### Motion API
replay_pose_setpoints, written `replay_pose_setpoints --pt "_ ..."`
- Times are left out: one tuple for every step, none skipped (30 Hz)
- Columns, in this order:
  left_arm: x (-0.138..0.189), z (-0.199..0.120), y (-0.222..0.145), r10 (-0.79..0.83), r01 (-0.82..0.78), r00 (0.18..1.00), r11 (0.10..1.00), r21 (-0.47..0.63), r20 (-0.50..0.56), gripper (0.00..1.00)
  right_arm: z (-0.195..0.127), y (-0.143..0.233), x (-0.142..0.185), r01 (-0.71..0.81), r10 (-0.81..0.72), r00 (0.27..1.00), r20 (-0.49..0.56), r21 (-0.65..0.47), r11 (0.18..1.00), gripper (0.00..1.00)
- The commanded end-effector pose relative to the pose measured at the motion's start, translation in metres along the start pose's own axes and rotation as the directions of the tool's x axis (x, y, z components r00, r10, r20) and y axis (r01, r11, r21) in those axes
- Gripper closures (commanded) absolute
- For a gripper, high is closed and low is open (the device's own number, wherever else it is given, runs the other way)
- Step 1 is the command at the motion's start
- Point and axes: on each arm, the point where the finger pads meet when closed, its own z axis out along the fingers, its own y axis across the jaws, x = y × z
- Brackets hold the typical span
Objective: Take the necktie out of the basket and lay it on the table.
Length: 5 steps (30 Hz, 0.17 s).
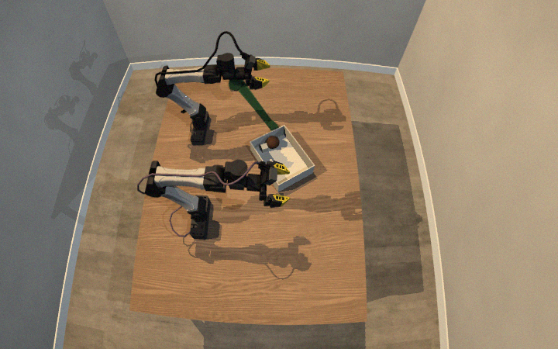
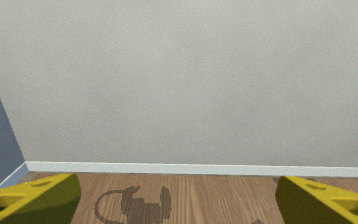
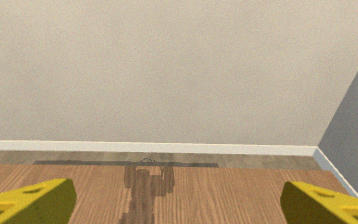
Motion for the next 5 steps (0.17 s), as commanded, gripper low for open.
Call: replay_pose_setpoints --pt "-0.0099 -0.006 -0.0023 0.011 -0.011 0.999 1.0 0.002 0.036 0.0 -0.0071 -0.0001 -0.0173 0.0 0.0 0.998 0.061 0.0 1.0 0.0" --pt "-0.0099 -0.006 -0.0023 0.011 -0.011 0.999 1.0 0.002 0.036 0.0 -0.0071 -0.0001 -0.0173 0.0 0.0 0.998 0.061 0.0 1.0 0.0" --pt "-0.0099 -0.006 -0.0023 0.011 -0.011 0.999 1.0 0.002 0.036 0.0 -0.0071 -0.0001 -0.0173 0.0 0.0 0.998 0.061 0.0 1.0 0.0" --pt "-0.0099 -0.006 -0.0023 0.011 -0.011 0.999 1.0 0.002 0.036 0.0 -0.0071 -0.0001 -0.0173 0.0 0.0 0.998 0.061 0.0 1.0 0.0" --pt "-0.0099 -0.006 -0.0023 0.011 -0.011 0.999 1.0 0.002 0.036 0.0 -0.0071 -0.0001 -0.0173 0.0 0.0 0.998 0.061 0.0 1.0 0.0"
